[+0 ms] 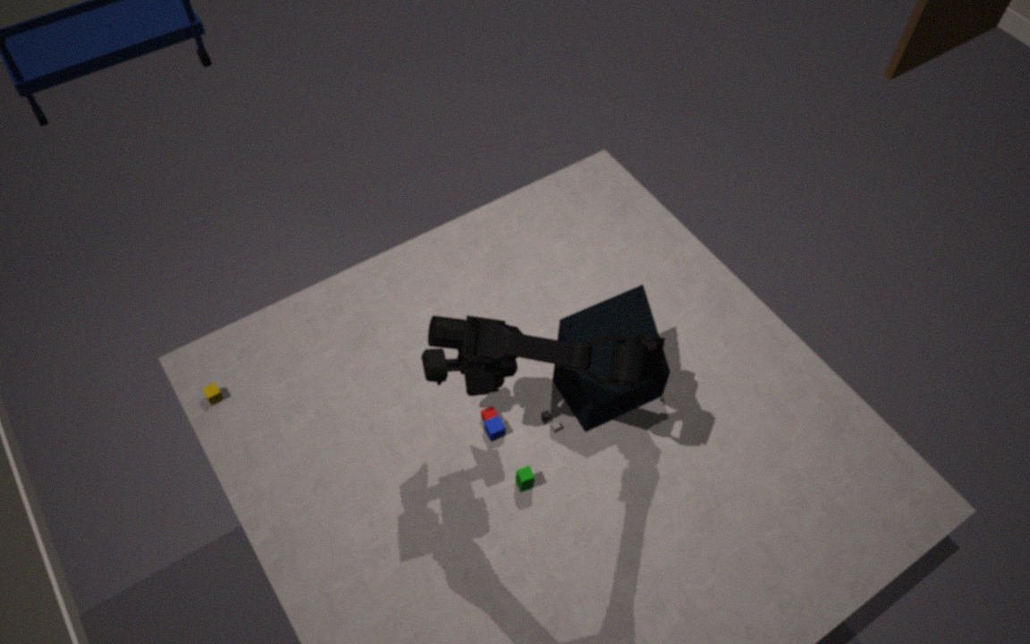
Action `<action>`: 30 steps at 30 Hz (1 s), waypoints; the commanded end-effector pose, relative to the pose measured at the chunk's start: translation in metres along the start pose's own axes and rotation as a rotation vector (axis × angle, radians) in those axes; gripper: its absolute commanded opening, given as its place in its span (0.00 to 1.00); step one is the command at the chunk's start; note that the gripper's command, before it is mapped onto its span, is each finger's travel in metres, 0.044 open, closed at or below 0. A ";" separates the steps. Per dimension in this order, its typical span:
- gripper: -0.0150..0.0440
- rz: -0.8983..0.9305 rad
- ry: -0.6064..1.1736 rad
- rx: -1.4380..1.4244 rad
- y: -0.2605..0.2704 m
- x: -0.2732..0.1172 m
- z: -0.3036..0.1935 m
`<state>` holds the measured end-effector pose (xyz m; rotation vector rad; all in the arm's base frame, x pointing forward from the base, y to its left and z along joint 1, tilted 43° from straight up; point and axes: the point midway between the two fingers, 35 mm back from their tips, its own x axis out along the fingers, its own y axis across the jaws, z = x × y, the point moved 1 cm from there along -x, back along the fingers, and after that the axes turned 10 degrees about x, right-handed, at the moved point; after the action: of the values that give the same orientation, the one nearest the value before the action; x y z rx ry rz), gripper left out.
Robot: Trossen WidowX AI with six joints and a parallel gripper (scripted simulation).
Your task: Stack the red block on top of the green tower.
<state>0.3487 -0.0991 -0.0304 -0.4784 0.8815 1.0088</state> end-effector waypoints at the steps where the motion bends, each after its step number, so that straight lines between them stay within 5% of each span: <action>1: 1.00 0.145 -0.045 -0.120 0.030 0.026 0.005; 6: 1.00 0.271 -0.102 -0.234 0.062 0.045 0.010; 30: 1.00 0.272 -0.104 -0.233 0.079 0.092 0.014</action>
<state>0.3089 -0.0071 -0.0906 -0.5139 0.7503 1.3799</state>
